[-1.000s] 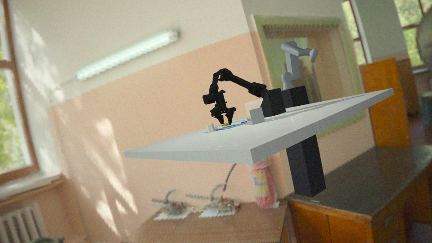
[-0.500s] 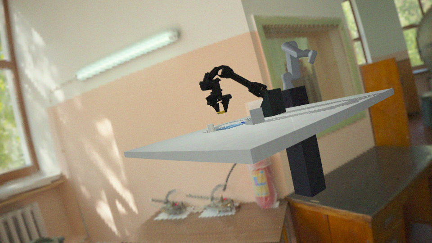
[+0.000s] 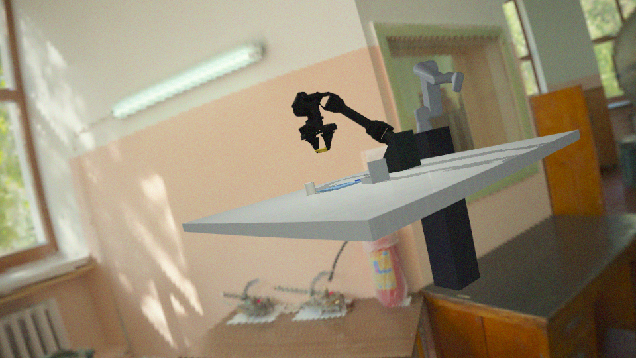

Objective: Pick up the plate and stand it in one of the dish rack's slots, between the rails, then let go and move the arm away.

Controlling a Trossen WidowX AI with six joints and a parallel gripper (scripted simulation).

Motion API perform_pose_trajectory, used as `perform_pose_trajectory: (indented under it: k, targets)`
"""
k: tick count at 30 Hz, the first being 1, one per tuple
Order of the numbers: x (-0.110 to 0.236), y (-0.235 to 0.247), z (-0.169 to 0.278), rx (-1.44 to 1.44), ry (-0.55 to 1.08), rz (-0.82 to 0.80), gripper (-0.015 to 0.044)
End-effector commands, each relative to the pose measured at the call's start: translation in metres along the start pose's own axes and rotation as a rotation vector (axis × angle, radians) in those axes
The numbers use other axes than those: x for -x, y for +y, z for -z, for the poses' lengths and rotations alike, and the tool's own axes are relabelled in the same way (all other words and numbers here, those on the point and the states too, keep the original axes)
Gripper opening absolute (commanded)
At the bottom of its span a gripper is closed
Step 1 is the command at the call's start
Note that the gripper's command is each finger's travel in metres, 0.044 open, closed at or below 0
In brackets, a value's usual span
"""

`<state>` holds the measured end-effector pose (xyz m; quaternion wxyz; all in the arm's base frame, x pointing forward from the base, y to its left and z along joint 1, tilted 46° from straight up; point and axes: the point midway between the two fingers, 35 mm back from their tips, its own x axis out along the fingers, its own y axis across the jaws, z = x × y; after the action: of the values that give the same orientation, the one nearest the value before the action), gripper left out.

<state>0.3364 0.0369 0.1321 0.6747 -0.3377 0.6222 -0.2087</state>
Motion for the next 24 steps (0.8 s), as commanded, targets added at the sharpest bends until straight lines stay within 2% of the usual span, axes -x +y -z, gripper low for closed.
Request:
perform_pose_trajectory:
  k: [1, 5, 18, 24]
  targets:
    - [0.015, 0.001, 0.0, -0.005, -0.002, 0.002, 0.0]
    - [0.018, 0.008, 0.003, -0.026, -0.002, -0.001, 0.0]
    - [0.017, 0.125, 0.081, -0.444, 0.002, -0.005, 0.0]
    - [0.016, 0.129, 0.086, -0.466, 0.002, -0.003, 0.0]
